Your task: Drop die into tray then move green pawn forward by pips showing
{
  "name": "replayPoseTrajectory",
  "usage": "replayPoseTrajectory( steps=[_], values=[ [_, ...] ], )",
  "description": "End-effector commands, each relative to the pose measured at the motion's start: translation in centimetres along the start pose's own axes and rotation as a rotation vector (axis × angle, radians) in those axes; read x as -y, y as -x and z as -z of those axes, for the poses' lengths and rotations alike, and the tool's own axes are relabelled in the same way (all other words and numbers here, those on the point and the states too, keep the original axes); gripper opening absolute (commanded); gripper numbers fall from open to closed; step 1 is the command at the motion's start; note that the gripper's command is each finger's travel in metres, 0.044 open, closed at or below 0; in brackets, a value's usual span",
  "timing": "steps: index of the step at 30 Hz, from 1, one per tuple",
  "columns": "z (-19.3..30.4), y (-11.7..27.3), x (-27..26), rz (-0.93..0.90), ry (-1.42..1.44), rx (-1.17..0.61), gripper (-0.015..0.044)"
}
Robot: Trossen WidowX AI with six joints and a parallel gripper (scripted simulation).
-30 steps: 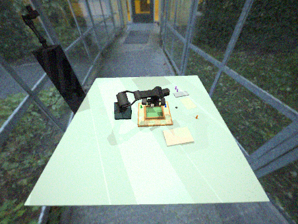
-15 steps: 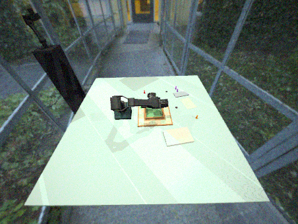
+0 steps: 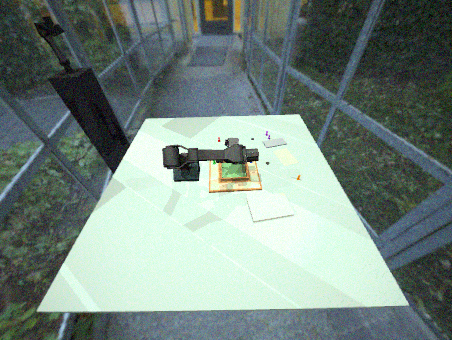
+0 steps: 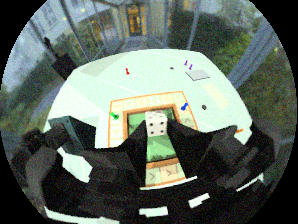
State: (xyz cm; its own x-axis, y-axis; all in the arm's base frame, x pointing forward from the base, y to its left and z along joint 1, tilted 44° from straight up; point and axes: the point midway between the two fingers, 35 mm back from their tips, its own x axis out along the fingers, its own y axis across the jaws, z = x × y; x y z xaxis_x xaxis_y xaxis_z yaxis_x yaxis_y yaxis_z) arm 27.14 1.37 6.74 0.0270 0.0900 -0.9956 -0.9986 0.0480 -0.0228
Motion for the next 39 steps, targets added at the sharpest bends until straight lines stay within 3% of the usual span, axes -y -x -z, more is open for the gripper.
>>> replayPoseTrajectory(
  steps=[1,22,30,34,39],
  values=[
    [-0.2,0.4,0.1,0.007,-0.001,0.005,0.0000],
    [0.0,0.2,0.1,0.004,0.001,0.001,0.0000],
    [0.0,0.2,0.1,0.004,0.001,0.001,0.0210],
    [-2.8,2.7,0.1,0.007,-0.001,0.006,0.0315],
    [-3.1,2.9,0.1,0.007,-0.001,0.007,0.0440]
  ],
)
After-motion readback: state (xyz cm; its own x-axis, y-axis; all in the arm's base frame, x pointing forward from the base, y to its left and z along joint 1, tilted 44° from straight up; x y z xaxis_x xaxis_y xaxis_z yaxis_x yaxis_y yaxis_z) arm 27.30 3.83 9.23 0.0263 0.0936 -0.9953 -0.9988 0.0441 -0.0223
